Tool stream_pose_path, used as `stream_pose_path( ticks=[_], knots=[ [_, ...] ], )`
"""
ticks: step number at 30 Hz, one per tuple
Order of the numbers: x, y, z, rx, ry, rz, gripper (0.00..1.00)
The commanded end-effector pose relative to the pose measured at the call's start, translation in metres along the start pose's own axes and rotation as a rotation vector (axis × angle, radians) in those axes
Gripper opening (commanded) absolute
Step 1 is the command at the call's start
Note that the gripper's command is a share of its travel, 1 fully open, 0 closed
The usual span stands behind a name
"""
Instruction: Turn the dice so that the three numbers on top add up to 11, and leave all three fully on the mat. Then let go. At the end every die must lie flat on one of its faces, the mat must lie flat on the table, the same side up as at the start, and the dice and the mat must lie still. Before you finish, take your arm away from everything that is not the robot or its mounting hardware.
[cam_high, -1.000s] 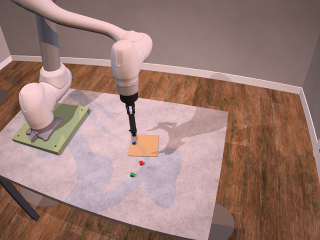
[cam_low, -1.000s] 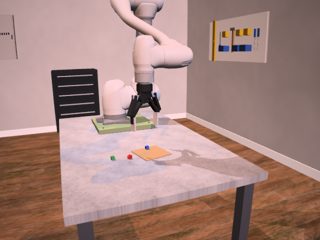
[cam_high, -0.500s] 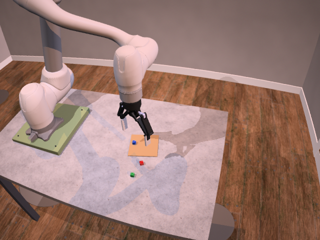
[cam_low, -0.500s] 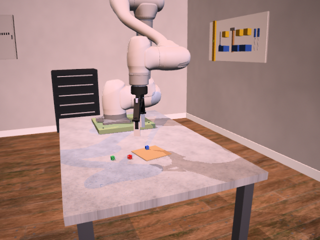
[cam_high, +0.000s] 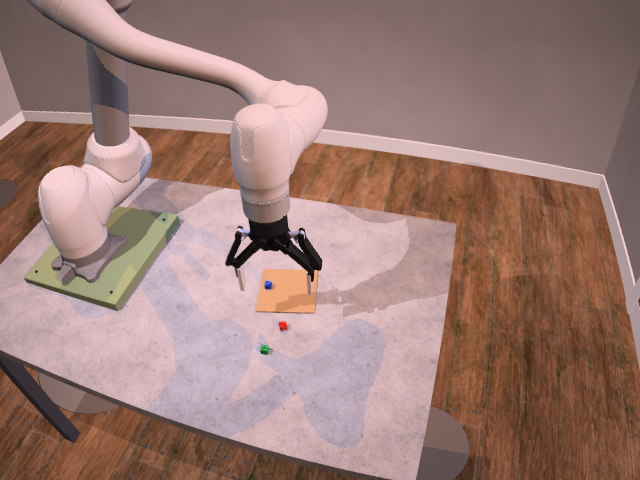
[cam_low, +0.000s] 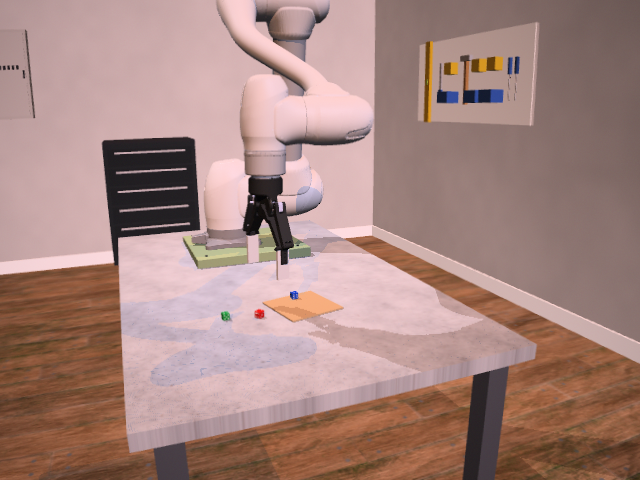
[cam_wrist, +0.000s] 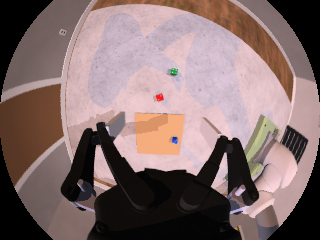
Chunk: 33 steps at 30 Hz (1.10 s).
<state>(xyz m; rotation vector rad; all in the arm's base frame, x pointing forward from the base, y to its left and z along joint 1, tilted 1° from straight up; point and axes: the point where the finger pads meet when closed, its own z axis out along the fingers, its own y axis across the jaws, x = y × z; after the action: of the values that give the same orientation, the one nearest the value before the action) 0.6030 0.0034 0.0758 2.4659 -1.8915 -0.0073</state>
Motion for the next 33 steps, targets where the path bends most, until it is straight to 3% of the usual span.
stream_pose_path(
  ticks=[1, 7, 14, 15, 33],
  knots=[
    [0.011, -0.005, 0.002, 0.006, -0.012, -0.129, 1.0],
    [0.026, -0.009, 0.005, 0.007, -0.011, -0.369, 1.0],
    [0.028, -0.01, 0.005, 0.008, -0.011, -0.402, 1.0],
    [0.028, -0.01, 0.005, 0.008, -0.011, -0.402, 0.19],
    [0.028, -0.01, 0.005, 0.008, -0.011, -0.402, 0.19]
  ],
)
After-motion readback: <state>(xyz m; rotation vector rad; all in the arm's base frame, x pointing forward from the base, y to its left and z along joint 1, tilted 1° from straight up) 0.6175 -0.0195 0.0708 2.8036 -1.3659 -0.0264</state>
